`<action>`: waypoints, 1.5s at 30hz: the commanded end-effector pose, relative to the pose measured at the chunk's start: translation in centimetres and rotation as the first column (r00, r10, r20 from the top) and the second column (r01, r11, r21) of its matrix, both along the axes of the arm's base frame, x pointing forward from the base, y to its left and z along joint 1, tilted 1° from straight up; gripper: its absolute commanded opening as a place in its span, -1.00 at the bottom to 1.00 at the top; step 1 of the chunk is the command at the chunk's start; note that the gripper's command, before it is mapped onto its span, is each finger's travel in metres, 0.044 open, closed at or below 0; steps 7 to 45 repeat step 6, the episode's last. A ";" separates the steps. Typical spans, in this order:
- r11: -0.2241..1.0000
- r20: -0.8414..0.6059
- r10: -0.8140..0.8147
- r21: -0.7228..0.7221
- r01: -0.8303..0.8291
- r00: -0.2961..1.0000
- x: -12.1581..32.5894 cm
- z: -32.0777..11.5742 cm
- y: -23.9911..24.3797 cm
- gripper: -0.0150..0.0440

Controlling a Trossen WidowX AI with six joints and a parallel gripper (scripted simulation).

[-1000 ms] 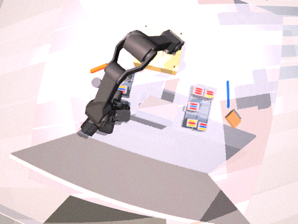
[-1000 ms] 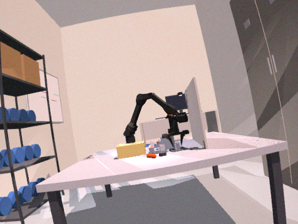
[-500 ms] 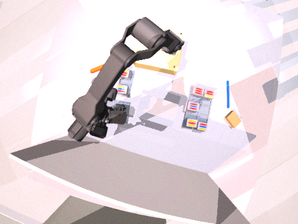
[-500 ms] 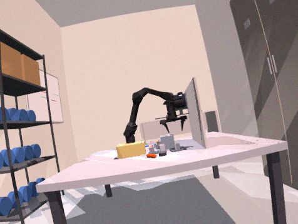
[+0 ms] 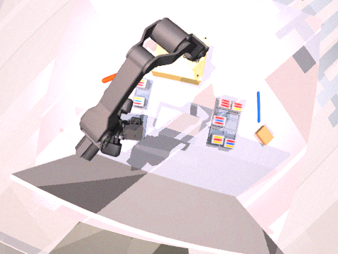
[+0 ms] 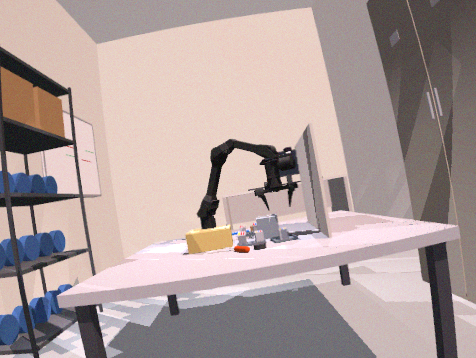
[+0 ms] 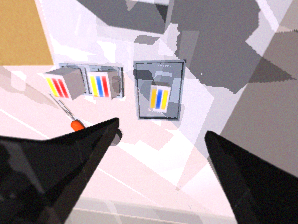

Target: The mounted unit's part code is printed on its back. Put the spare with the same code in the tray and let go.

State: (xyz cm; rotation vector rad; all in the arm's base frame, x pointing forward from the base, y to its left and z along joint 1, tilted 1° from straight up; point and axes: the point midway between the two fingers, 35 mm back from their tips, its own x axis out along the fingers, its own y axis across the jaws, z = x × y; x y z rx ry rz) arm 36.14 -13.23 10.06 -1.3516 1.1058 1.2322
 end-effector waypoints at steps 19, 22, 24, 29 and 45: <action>1.000 0.004 0.000 -0.001 0.000 1.000 0.1 0.1 0.0 1.00; 1.000 0.004 0.000 -0.001 0.000 1.000 0.1 0.1 0.0 1.00; 1.000 0.004 0.000 -0.001 0.000 1.000 0.1 0.1 0.0 1.00; 1.000 0.004 0.000 -0.001 0.000 1.000 0.1 0.1 0.0 1.00; 1.000 0.004 0.000 -0.001 0.000 1.000 0.1 0.1 0.0 1.00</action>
